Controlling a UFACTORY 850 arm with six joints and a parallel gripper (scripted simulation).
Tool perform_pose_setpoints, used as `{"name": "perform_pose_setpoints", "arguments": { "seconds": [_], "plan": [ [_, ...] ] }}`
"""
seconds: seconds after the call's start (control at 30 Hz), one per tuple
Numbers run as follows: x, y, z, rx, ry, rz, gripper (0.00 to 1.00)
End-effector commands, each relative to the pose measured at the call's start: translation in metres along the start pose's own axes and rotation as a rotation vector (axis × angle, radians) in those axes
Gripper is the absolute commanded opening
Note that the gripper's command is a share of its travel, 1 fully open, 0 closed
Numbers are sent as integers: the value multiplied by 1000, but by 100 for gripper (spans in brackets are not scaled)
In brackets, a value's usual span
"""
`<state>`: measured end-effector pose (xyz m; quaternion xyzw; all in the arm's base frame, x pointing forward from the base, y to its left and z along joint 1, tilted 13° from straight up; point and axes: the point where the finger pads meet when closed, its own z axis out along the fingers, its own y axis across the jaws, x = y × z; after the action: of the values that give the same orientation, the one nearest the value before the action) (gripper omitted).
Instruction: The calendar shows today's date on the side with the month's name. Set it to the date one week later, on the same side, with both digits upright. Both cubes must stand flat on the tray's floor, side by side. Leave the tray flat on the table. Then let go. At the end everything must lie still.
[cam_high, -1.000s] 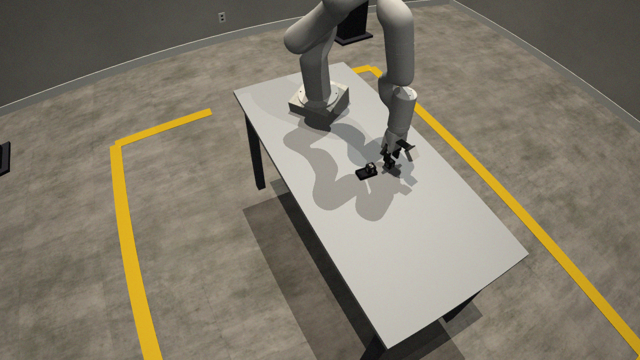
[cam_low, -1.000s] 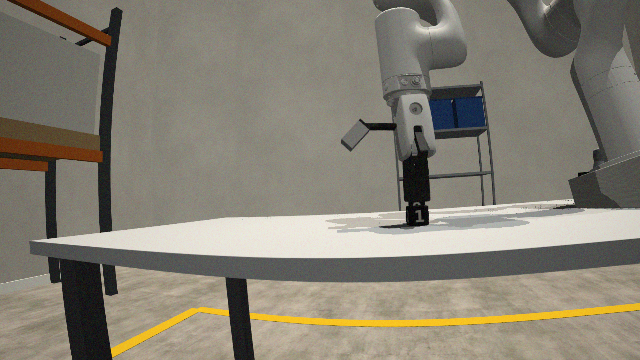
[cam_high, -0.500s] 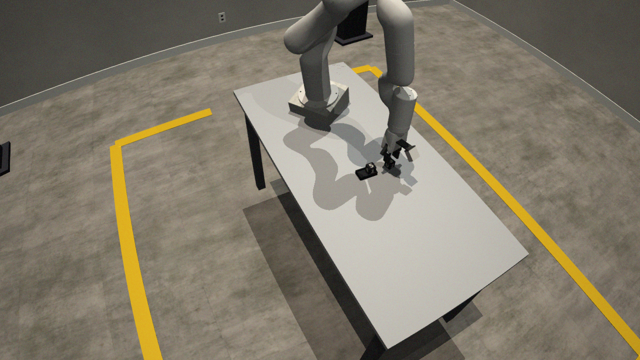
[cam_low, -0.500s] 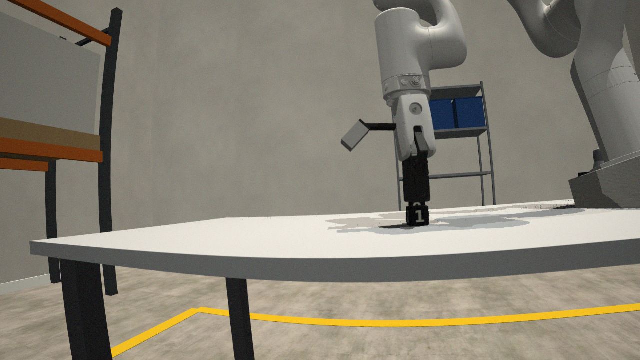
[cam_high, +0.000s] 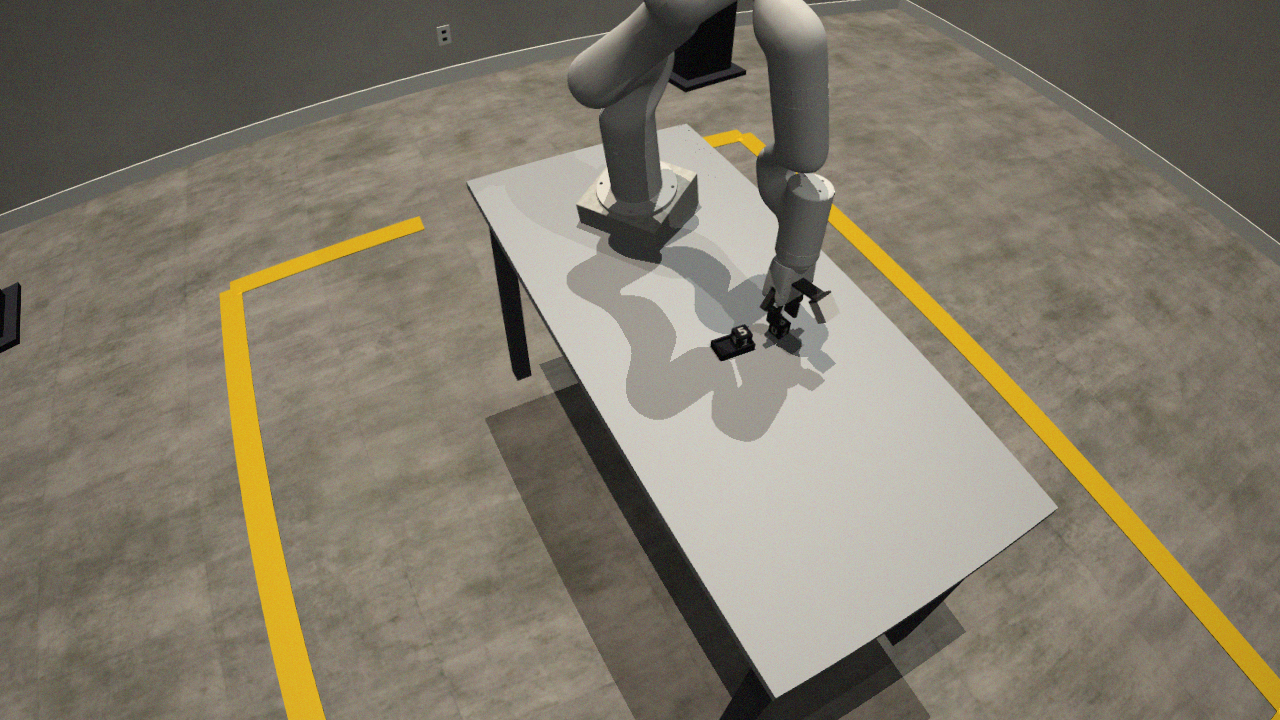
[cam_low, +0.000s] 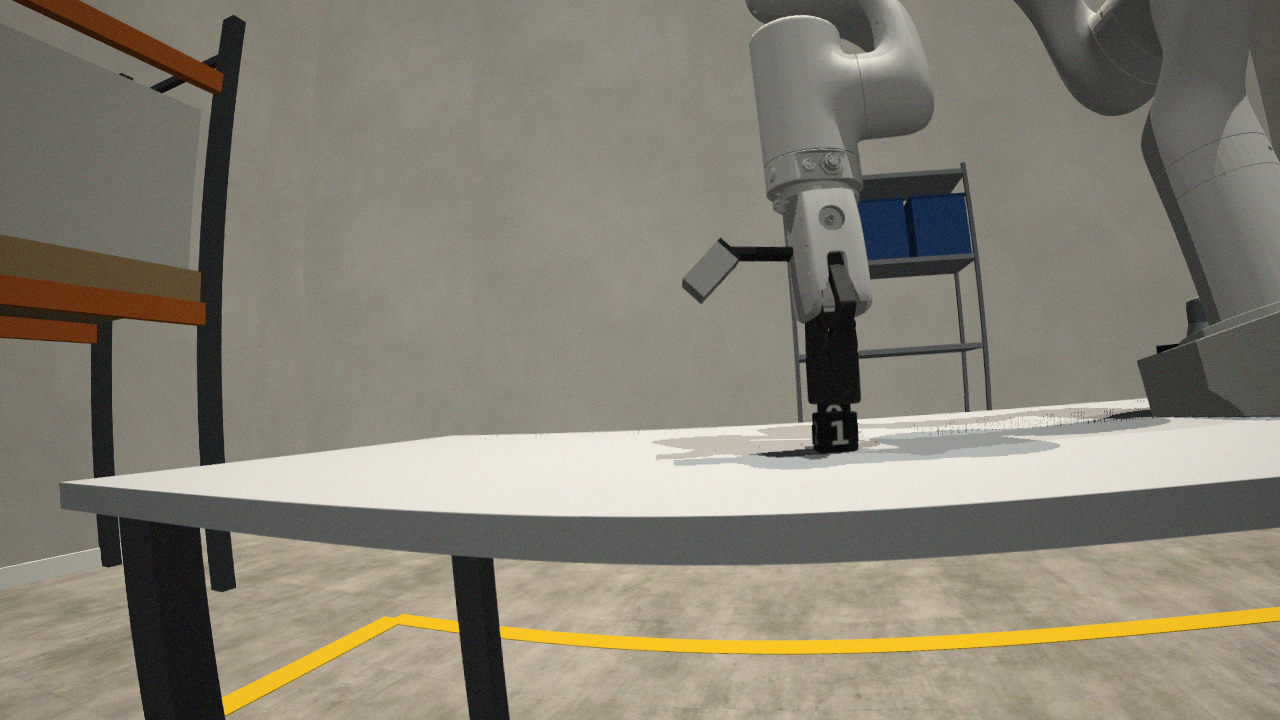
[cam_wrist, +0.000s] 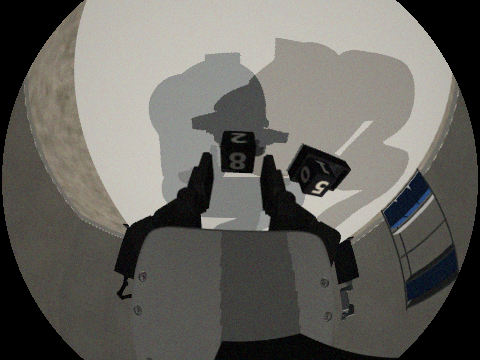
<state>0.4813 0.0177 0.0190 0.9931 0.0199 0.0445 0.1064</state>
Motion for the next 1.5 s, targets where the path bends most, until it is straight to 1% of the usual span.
{"name": "perform_pose_setpoints", "arguments": {
  "seconds": [0.0, 0.43, 0.57, 0.63, 0.9, 1.03, 1.47],
  "plan": [
    [1, 0, 0, 0, 1, 0, 49],
    [1, 0, -2, 0, 1, 0, 49],
    [1, 0, -10, 0, 1, 0, 49],
    [1, 0, -10, 0, 1, 0, 49],
    [1, 0, -37, 0, 1, 0, 49],
    [1, 0, -46, 0, 1, 0, 49],
    [0, 1, -48, -3, 4, 0, 49]
  ]
}}
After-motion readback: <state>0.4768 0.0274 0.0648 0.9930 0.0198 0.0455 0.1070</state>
